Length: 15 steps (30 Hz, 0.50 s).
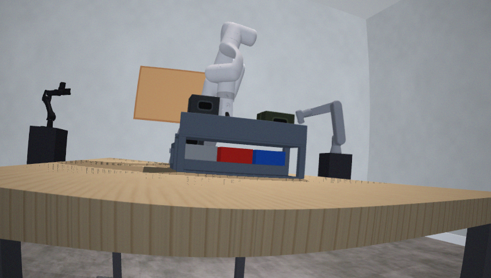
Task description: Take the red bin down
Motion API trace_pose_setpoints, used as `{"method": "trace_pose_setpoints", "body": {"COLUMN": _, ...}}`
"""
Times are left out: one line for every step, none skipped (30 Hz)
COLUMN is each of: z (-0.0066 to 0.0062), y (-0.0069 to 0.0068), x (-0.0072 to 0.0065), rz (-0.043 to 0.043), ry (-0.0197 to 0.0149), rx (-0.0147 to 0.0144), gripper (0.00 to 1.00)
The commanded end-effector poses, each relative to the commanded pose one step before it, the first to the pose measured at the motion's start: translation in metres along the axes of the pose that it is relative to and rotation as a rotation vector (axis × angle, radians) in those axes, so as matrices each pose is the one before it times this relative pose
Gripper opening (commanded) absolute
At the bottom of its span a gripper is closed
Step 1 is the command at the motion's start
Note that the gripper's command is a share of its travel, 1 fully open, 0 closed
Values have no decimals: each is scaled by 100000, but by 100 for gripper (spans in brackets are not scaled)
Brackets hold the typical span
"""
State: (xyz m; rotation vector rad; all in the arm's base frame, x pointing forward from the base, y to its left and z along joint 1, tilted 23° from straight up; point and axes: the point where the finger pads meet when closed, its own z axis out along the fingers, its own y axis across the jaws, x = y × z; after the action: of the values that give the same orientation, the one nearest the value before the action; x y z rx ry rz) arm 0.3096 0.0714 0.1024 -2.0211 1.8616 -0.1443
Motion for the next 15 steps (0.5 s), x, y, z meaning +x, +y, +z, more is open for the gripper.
{"method": "trace_pose_setpoints", "body": {"z": -59, "y": -135, "x": 10, "rz": 13, "ry": 105, "rx": 223, "gripper": 100}}
{"method": "trace_pose_setpoints", "body": {"z": 0, "y": 0, "x": 0, "rz": 0, "ry": 0, "rx": 0, "gripper": 100}}
{"method": "trace_pose_setpoints", "body": {"z": 0, "y": 0, "x": 0, "rz": 0, "ry": 0, "rx": 0, "gripper": 100}}
{"method": "trace_pose_setpoints", "body": {"z": 6, "y": -947, "x": 161, "rz": -16, "ry": -31, "rx": -33, "gripper": 100}}
{"method": "trace_pose_setpoints", "body": {"z": 2, "y": -985, "x": 172, "rz": 4, "ry": 10, "rx": 15, "gripper": 100}}
{"method": "trace_pose_setpoints", "body": {"z": 2, "y": -985, "x": 172, "rz": 4, "ry": 10, "rx": 15, "gripper": 100}}
{"method": "trace_pose_setpoints", "body": {"z": 2, "y": -985, "x": 172, "rz": 4, "ry": 10, "rx": 15, "gripper": 100}}
{"method": "trace_pose_setpoints", "body": {"z": 2, "y": -985, "x": 172, "rz": 4, "ry": 10, "rx": 15, "gripper": 100}}
{"method": "trace_pose_setpoints", "body": {"z": 0, "y": 0, "x": 0, "rz": 0, "ry": 0, "rx": 0, "gripper": 100}}
{"method": "trace_pose_setpoints", "body": {"z": 0, "y": 0, "x": 0, "rz": 0, "ry": 0, "rx": 0, "gripper": 100}}
{"method": "trace_pose_setpoints", "body": {"z": 0, "y": 0, "x": 0, "rz": 0, "ry": 0, "rx": 0, "gripper": 100}}
{"method": "trace_pose_setpoints", "body": {"z": 0, "y": 0, "x": 0, "rz": 0, "ry": 0, "rx": 0, "gripper": 100}}
{"method": "trace_pose_setpoints", "body": {"z": 0, "y": 0, "x": 0, "rz": 0, "ry": 0, "rx": 0, "gripper": 100}}
{"method": "trace_pose_setpoints", "body": {"z": 0, "y": 0, "x": 0, "rz": 0, "ry": 0, "rx": 0, "gripper": 100}}
{"method": "trace_pose_setpoints", "body": {"z": 0, "y": 0, "x": 0, "rz": 0, "ry": 0, "rx": 0, "gripper": 100}}
